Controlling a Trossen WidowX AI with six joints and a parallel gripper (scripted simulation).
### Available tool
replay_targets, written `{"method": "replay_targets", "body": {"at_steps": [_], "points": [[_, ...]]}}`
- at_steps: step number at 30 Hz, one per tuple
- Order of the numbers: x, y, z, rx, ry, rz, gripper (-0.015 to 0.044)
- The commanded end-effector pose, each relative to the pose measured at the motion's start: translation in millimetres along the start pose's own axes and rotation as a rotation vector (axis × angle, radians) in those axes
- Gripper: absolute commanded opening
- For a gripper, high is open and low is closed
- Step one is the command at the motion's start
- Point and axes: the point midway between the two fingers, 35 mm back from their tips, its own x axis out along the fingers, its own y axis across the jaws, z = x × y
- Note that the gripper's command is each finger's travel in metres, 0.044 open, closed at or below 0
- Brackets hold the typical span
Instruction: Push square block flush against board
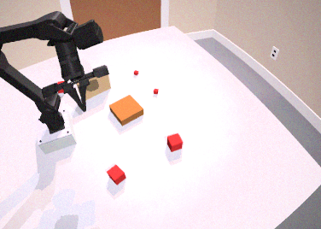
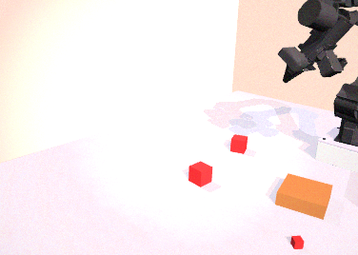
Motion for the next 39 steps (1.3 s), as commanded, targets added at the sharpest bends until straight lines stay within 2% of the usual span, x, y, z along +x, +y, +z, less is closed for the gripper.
{"method": "replay_targets", "body": {"at_steps": [1,10,19,28,33,39], "points": [[-5.8,-34.2,37.1,-0.023,-0.12,-0.076,0.0],[-34.3,-74.8,140.5,-0.107,-0.388,-0.131,0.0],[-76.4,-55.1,258.9,-0.228,-0.613,-0.035,0.0],[-77.7,-51.2,268.2,-0.237,-0.625,-0.023,0.0],[-40.2,-48.8,295.0,-0.237,-0.625,-0.023,0.0],[-38.7,-48.5,296.2,-0.237,-0.625,-0.023,0.0]]}}
